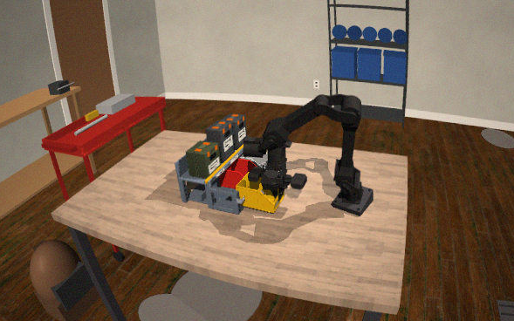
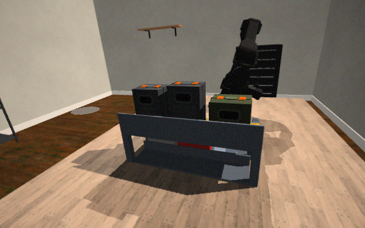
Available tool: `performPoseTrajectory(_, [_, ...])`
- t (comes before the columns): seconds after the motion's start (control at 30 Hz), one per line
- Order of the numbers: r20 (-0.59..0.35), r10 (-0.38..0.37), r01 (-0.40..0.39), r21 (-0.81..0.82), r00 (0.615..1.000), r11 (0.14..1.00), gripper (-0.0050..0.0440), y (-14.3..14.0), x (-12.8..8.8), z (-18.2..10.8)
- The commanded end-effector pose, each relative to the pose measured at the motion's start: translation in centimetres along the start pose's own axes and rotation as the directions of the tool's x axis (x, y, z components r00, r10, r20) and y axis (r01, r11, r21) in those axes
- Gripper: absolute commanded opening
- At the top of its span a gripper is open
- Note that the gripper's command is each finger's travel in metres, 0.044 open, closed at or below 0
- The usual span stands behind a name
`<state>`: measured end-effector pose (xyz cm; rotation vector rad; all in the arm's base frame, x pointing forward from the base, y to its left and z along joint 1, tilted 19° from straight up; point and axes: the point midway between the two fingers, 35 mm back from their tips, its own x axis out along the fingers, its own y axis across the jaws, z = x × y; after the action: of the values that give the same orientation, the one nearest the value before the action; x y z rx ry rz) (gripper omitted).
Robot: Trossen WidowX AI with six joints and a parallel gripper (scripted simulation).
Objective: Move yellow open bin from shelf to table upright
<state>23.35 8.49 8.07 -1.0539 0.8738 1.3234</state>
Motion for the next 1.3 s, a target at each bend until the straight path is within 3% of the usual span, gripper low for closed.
performPoseTrajectory(0.0, [0.002, -0.007, 0.007, -0.002, 1.0, 1.0, 0.0, -0.17, 0.23, 0.1])
performPoseTrajectory(1.27, [0.003, -0.007, 0.007, -0.002, 1.0, 1.0, 0.0, -0.12, 1.01, 0.09])
